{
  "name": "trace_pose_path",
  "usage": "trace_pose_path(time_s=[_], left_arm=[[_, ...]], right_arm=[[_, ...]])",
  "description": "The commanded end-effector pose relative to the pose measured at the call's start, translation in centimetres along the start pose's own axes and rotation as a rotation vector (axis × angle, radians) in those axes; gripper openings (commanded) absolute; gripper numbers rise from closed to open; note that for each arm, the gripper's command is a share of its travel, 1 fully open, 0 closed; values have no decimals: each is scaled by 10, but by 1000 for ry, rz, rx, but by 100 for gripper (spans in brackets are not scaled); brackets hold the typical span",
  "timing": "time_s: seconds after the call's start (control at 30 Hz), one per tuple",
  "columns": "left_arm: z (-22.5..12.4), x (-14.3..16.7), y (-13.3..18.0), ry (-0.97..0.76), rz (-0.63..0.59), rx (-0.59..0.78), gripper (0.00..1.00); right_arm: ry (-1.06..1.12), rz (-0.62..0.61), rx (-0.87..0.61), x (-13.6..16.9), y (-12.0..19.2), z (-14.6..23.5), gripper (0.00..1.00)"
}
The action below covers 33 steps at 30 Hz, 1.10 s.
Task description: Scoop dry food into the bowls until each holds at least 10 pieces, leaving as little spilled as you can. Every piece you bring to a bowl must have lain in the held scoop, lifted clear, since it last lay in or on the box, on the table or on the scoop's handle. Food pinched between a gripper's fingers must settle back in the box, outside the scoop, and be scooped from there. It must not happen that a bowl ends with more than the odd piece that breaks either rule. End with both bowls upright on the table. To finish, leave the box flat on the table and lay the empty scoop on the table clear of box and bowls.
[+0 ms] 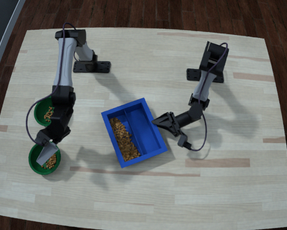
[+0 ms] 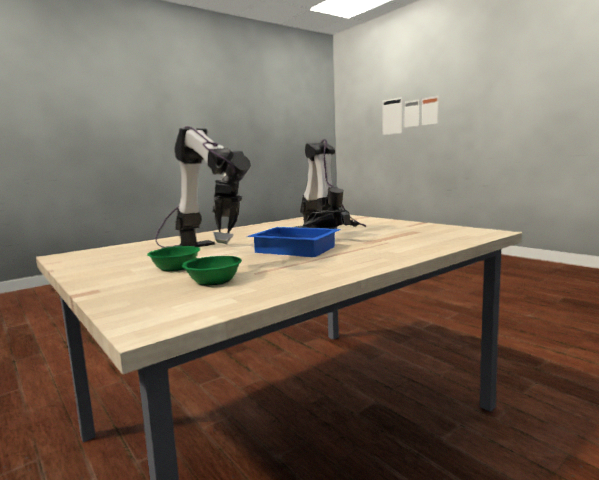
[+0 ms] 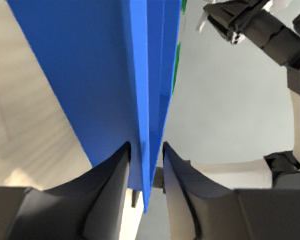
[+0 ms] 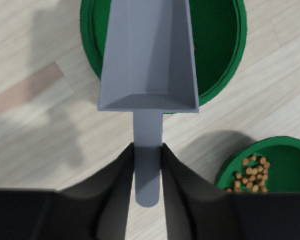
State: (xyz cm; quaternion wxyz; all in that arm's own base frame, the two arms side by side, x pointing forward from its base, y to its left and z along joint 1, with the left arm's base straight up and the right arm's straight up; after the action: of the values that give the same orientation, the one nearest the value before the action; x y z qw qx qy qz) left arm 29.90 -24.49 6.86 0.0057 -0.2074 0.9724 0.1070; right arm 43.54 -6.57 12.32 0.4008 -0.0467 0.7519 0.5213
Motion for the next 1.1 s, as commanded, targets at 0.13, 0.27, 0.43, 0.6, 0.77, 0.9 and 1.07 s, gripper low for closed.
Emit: trace_pose_path(time_s=[0.13, 0.27, 0.43, 0.6, 0.77, 0.9, 1.07], left_arm=[[-10, -3, 22, -30, -6, 23, 27], [-10, -3, 32, -30, -6, 22, 27], [-10, -2, 38, -30, -6, 21, 27], [-9, -3, 52, -29, -8, 19, 27], [-11, -5, 61, -35, -9, 22, 27], [-8, -2, 72, -28, -7, 16, 27], [-17, -9, 67, -57, -6, 32, 27]], right_arm=[[-34, -76, -11, -19, 17, -5, 0], [-34, -76, -11, -19, 17, -5, 0], [-35, -78, -12, -20, 17, -4, 0], [-35, -78, -12, -20, 17, -4, 0], [-35, -78, -12, -20, 17, -4, 0], [-35, -78, -12, -20, 17, -4, 0], [-37, -81, -13, -21, 17, -4, 0]])
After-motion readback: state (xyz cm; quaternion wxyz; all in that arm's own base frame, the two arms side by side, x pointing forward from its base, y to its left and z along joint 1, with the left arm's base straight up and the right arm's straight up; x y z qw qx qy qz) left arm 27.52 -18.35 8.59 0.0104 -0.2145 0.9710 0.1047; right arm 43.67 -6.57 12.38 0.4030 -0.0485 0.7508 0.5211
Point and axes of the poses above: on each arm, the point where the finger pads meet when closed, its own y axis back along the fingers, its own z axis across the jaws, x = y × z, the point moved 2 cm from there along y, back along the fingers, and after that the axes turned 3 degrees about -y, right-handed, at the moved point
